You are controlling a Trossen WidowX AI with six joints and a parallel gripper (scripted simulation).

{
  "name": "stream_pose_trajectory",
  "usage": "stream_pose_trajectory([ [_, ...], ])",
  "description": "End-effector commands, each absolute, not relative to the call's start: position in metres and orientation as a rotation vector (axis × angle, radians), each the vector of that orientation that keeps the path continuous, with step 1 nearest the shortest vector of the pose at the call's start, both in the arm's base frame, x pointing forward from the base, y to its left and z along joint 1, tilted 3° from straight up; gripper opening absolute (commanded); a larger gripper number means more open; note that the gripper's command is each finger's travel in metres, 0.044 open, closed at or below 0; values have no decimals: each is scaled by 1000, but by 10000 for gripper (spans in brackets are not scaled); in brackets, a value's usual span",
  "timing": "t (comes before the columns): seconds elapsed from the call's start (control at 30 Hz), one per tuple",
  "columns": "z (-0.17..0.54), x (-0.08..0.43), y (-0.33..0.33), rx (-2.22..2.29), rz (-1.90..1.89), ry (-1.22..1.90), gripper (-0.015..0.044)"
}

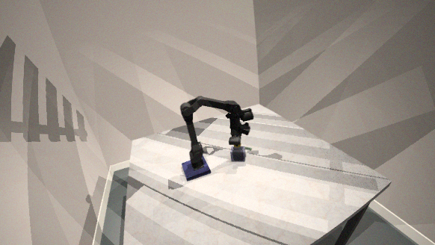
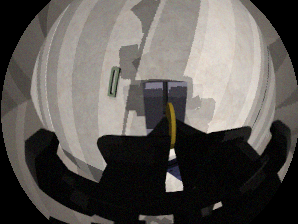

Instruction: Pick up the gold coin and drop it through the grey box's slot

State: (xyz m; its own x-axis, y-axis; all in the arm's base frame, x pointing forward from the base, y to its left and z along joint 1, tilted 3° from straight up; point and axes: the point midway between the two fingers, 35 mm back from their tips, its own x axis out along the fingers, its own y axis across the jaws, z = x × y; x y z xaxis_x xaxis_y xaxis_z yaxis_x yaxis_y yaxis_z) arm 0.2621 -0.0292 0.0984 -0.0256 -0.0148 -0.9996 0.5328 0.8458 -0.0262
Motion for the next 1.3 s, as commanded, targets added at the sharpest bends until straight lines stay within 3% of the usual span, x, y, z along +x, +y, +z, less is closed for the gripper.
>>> stream_pose_trajectory([
  [0.0, 96, 262, -29, 423, -457, 1546, 0],
  [0.73, 85, 262, -30, 420, -454, 1547, 0],
  [0.93, 87, 262, -29, 423, -457, 1545, 158],
  [1.23, 87, 262, -29, 423, -457, 1545, 161],
  [1.27, 88, 262, -29, 423, -457, 1545, 187],
])
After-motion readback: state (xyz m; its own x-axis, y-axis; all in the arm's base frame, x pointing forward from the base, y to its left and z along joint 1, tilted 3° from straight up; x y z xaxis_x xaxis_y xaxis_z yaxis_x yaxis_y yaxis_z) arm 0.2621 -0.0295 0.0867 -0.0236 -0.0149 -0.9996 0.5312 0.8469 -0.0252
